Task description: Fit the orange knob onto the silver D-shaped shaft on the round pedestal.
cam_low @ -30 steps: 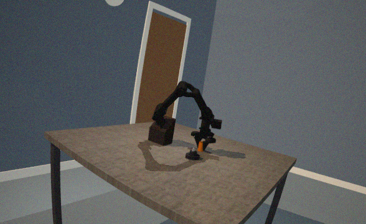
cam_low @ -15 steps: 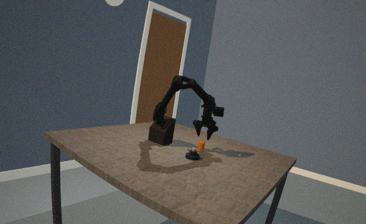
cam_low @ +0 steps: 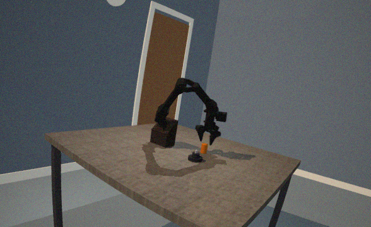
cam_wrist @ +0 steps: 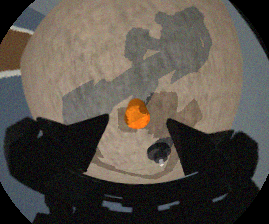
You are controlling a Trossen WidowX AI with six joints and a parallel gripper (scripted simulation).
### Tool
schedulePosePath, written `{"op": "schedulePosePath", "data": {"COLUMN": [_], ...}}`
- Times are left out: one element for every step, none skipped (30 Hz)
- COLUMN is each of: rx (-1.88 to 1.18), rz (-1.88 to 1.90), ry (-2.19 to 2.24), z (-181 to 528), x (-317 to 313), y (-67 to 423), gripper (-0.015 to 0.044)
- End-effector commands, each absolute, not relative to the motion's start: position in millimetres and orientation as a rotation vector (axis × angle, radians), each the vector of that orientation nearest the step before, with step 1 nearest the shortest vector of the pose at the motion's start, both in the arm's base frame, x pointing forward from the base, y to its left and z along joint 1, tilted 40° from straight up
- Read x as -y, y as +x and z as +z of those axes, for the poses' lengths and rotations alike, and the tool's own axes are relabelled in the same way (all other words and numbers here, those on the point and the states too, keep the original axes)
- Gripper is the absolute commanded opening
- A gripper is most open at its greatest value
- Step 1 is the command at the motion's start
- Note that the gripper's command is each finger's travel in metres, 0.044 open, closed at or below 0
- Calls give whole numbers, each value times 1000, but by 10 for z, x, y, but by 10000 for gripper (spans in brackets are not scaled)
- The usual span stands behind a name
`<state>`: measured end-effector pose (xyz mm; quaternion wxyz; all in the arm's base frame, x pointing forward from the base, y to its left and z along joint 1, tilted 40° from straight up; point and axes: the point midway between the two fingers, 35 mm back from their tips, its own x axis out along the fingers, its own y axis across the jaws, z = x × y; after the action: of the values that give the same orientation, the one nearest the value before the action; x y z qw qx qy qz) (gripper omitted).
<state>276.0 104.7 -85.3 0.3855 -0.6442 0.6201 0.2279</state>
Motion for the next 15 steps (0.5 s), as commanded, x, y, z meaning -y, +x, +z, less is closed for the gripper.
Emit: {"op": "schedulePosePath", "data": {"rx": [-1583,-1583,-1583,-1583,-1583,-1583,-1583,-1583,-1583,-1583,-1583,-1583,-1583,-1583,-1583], "rz": [581,581,581,581,581,581,581,581,581,581,581,581,581,581,581], "ry": [-1649,-1649,-1649,-1649,-1649,-1649,-1650,-1650,-1650,-1650,-1650,-1650,-1650,-1650,-1650], "z": [-908,-921,-934,-946,-959,-971,-984,-996,-1009,-1021,-1033,-1045,-1058,-1070,-1082], "x": [-991,-981,-971,-961,-951,-941,-931,-921,-910,-900,-890,-879,-869,-859,-848], "y": [2762,2765,2767,2770,2772,2775,2777,2780,2782,2784,2786,2788,2790,2792,2794], "gripper": [440,440,440,440,440,440,440,440,440,440,440,440,440,440,440]}}
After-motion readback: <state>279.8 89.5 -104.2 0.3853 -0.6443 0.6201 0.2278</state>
